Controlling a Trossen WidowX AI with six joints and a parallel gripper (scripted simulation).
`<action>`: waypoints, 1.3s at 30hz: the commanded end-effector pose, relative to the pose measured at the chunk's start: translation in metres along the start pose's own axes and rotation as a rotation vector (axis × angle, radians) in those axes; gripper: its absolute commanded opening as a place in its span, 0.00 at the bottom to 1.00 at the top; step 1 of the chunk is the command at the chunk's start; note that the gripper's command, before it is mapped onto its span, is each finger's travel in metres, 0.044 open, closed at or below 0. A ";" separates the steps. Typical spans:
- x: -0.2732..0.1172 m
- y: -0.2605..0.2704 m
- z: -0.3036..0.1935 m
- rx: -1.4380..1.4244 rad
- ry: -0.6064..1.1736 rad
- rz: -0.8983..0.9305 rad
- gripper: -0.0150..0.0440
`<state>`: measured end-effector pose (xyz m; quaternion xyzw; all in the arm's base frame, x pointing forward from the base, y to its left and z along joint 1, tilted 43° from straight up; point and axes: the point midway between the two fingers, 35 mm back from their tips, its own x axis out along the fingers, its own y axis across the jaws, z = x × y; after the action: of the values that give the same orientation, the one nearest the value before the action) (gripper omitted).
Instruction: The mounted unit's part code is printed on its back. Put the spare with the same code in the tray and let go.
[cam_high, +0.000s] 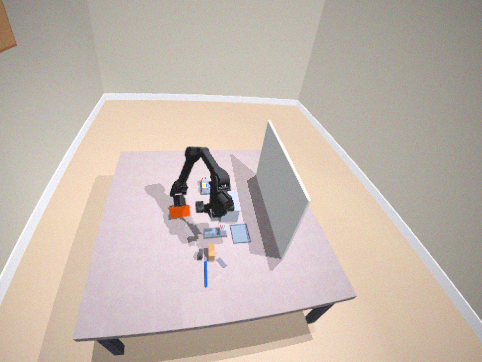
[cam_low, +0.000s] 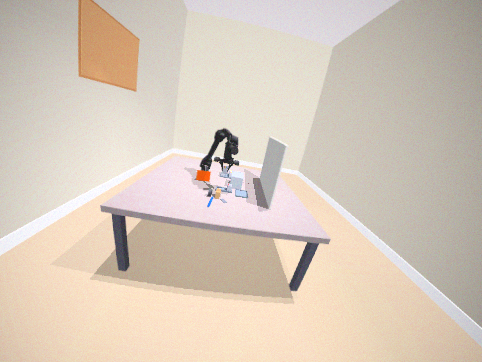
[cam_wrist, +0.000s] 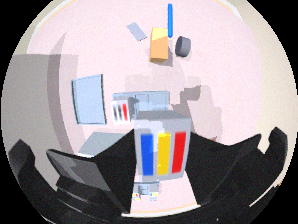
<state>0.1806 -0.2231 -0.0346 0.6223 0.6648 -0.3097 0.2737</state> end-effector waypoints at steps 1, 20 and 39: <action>-0.004 0.018 0.005 -0.006 -0.014 0.006 0.25; -0.008 0.096 0.012 0.007 -0.015 0.025 0.25; 0.001 0.158 0.004 0.014 -0.004 0.039 0.25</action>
<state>0.3344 -0.2179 -0.0498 0.6315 0.6547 -0.3093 0.2772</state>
